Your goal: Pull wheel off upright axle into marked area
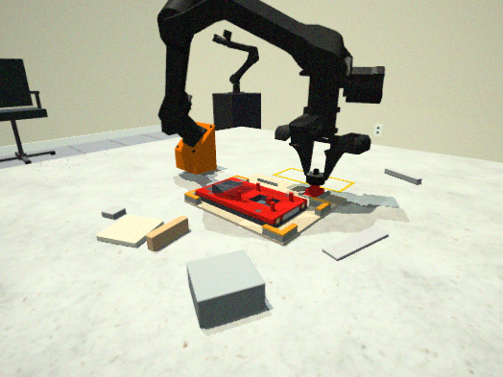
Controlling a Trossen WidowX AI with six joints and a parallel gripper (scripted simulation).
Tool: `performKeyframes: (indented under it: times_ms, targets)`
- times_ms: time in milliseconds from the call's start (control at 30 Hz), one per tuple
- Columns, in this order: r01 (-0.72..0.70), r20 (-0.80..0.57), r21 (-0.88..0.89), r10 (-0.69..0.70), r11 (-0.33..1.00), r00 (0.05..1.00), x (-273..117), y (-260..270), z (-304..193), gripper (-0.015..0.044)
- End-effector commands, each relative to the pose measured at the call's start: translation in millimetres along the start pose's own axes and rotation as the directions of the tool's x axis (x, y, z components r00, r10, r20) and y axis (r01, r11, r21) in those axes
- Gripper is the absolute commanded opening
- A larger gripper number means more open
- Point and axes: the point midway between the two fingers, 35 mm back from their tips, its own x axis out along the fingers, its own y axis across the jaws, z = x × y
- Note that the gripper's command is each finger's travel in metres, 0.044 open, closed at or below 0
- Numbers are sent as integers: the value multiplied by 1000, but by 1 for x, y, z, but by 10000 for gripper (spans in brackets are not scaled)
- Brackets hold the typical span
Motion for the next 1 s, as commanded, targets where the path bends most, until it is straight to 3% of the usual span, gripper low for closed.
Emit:
performKeyframes:
  times_ms: [0,967]
  targets:
    - [-15,-7,-11,15,1000,1000,-15,-1,-2,0]
    - [-16,-5,-13,16,1000,1000,-24,-1,-2,0]
